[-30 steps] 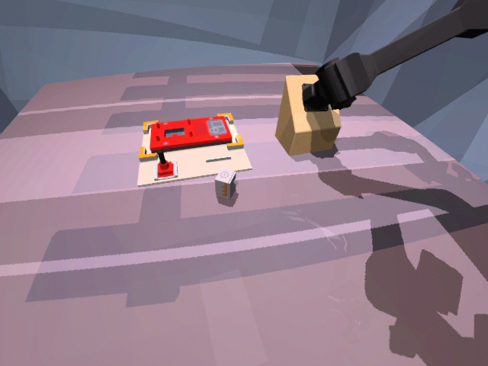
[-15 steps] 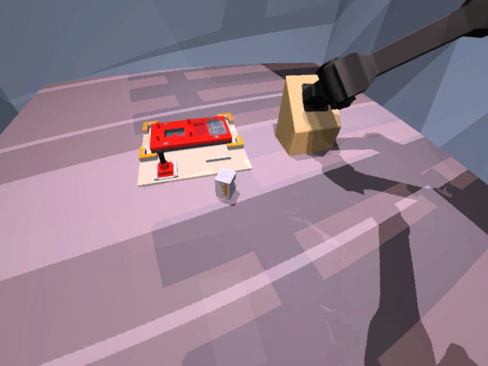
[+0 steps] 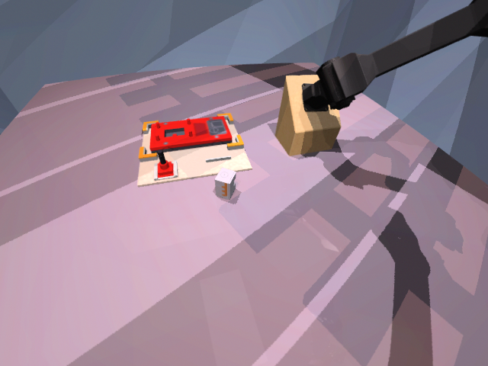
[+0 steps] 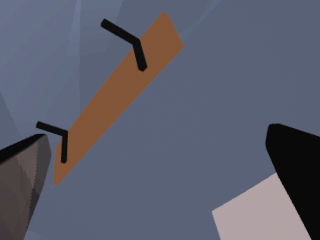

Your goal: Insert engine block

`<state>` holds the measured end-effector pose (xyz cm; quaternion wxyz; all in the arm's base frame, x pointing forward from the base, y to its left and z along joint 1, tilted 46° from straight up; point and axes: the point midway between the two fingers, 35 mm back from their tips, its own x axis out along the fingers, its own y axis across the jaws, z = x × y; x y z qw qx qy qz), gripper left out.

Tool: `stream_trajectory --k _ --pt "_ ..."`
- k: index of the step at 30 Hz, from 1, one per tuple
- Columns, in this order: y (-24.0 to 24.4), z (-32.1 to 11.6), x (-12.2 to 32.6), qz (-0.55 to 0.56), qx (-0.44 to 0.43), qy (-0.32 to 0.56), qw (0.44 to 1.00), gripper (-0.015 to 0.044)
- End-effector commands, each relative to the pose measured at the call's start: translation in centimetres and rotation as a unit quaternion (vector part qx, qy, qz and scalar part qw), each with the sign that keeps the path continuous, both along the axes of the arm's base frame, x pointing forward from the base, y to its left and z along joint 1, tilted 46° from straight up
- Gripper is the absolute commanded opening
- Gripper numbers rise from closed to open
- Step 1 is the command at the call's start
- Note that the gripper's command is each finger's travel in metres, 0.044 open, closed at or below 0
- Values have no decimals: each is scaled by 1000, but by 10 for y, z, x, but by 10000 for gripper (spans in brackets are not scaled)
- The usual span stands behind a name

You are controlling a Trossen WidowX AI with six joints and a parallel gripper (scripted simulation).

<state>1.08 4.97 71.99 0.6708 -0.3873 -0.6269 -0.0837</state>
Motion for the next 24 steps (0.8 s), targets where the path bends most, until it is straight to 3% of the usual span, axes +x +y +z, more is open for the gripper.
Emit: stream_trajectory --k 1,24 --pt "9 -6 21 17 -10 31 999 440" --pt "54 -82 175 105 -47 308 944 440"
